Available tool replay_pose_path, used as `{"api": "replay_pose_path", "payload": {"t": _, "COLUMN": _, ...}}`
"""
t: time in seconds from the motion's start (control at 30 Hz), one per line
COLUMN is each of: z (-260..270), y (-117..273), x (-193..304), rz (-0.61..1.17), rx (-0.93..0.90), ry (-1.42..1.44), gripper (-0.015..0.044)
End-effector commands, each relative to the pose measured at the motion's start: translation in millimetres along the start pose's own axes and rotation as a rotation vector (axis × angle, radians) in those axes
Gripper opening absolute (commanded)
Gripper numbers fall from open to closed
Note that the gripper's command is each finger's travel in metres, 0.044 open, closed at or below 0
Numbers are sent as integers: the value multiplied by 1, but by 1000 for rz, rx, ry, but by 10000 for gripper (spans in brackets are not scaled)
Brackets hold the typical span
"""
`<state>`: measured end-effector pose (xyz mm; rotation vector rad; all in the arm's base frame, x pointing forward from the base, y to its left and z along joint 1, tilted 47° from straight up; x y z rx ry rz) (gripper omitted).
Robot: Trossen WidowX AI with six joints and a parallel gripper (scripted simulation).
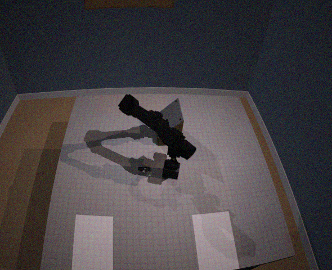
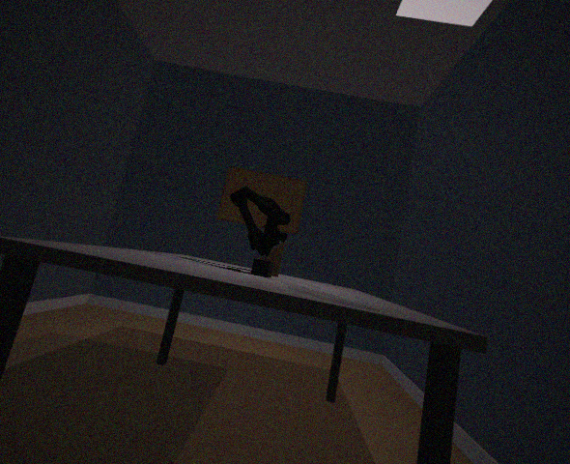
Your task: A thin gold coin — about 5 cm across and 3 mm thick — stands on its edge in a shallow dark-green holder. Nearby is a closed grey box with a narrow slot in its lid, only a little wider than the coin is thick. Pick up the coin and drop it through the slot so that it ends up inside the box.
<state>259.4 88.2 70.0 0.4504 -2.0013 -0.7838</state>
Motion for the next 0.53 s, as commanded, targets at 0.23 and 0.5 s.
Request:
{"api": "replay_pose_path", "payload": {"t": 0.23, "z": 2, "y": 50, "x": 2, "rz": 0, "rx": 3, "ry": -1, "gripper": 440}}
{"api": "replay_pose_path", "payload": {"t": 0.5, "z": 2, "y": 50, "x": 2, "rz": 0, "rx": 3, "ry": -1, "gripper": 440}}
Point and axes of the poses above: the point midway between the two fingers, 35 mm back from their tips, its own y axis back along the fingers, its own z axis across the jaws, x = y × z, the point moved 9 cm from there along y, back along the fingers, and after that the axes turned 15 degrees about -y, right-handed, at the moved point
